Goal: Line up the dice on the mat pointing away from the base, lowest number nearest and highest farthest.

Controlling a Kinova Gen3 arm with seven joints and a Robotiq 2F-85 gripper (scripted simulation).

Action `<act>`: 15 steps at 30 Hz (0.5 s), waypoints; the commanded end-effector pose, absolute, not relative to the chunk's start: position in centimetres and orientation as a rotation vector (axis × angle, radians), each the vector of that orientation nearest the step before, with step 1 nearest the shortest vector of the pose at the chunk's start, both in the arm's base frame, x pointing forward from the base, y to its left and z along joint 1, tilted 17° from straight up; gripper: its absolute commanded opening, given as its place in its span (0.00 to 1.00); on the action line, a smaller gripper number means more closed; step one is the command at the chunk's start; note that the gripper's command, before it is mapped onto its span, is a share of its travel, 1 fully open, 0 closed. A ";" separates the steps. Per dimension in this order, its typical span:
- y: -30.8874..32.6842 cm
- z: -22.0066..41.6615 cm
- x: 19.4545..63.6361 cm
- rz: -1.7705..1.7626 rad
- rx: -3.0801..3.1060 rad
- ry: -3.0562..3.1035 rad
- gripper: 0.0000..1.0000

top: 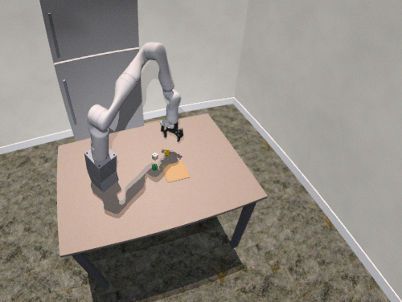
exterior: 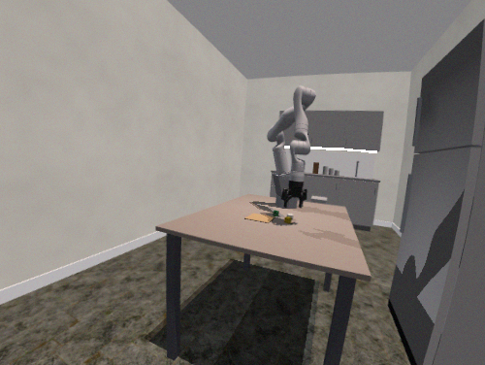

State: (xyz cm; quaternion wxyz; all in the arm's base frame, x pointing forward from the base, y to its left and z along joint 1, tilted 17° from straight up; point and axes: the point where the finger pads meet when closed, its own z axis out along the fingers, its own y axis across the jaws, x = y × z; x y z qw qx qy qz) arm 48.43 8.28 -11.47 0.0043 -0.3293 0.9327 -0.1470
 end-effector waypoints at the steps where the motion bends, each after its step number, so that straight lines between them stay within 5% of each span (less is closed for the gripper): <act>1: 10.0 -8.7 48.8 -0.443 -1.037 2.894 1.00; 15: 10.7 -6.1 48.5 -0.443 -1.037 2.894 1.00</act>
